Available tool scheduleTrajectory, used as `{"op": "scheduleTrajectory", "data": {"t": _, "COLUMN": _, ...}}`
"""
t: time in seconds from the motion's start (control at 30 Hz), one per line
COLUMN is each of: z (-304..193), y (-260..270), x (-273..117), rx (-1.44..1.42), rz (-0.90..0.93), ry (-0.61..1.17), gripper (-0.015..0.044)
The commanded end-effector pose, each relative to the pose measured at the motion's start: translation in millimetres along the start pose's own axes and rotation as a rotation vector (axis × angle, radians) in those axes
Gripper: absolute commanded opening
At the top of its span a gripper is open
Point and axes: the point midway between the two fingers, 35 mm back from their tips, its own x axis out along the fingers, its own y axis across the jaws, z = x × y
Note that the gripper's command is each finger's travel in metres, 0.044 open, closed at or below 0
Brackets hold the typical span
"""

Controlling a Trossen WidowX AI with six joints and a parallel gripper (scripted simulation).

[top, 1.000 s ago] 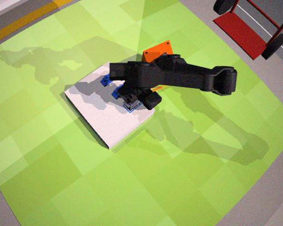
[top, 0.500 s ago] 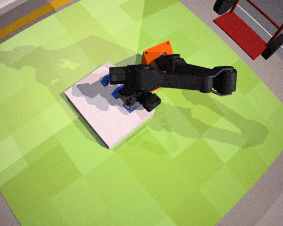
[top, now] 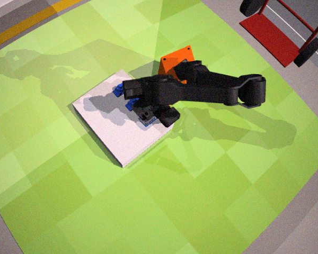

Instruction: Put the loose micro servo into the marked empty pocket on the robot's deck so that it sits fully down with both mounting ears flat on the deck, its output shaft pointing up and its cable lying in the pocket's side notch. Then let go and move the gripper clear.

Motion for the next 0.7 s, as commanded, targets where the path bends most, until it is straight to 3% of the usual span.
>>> {"op": "scheduleTrajectory", "data": {"t": 0.0, "z": 1, "y": 0, "x": 3, "rx": 0.003, "rz": 0.003, "ry": -0.006, "gripper": 0.0}}
{"op": "scheduleTrajectory", "data": {"t": 0.43, "z": 1, "y": 0, "x": 16, "rx": 0.003, "rz": 0.004, "ry": -0.006, "gripper": 0.0}}
{"op": "scheduleTrajectory", "data": {"t": 0.67, "z": -1, "y": 0, "x": 14, "rx": 0.003, "rz": 0.004, "ry": -0.006, "gripper": 0.0184}}
